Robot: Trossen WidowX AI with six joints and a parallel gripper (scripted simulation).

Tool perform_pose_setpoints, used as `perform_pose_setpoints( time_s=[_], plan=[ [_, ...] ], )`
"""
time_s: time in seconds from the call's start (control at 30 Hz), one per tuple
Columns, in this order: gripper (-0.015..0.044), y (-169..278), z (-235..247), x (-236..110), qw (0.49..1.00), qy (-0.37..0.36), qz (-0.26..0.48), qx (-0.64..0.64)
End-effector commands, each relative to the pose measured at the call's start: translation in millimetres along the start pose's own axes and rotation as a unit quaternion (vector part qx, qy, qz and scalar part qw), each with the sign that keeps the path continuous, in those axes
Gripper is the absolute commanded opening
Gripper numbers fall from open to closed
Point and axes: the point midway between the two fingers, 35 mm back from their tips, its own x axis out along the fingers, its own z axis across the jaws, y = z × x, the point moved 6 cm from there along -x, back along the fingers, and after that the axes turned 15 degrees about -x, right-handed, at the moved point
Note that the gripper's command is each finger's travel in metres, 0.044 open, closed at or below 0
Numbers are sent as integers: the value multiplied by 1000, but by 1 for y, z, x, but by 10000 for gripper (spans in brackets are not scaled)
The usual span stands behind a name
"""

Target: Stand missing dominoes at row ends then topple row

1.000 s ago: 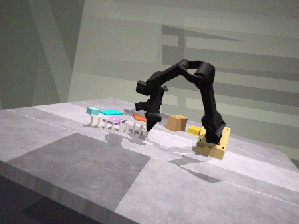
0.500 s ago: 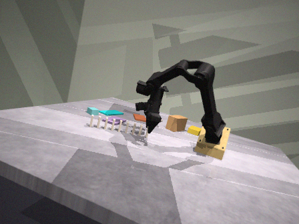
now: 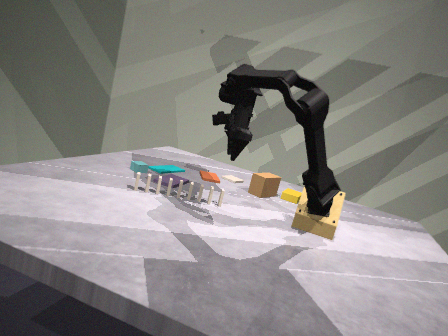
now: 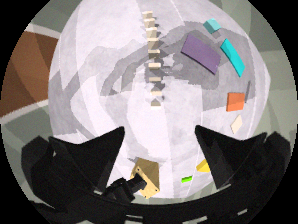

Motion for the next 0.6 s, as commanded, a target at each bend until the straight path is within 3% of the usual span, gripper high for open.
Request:
perform_pose_setpoints(
  time_s=[0.0, 0.13, 0.27, 0.5, 0.57],
  plan=[
    [387, 1, 2, -1, 1000, -6, 6, 25],
    [282, 9, 3, 13, 980, -5, 6, 201],
    [177, 18, 5, 27, 925, -4, 7, 379],
    [0, 35, 11, 53, 755, -3, 7, 656],
    [0, 38, 12, 57, 714, -3, 8, 700]
  ],
)
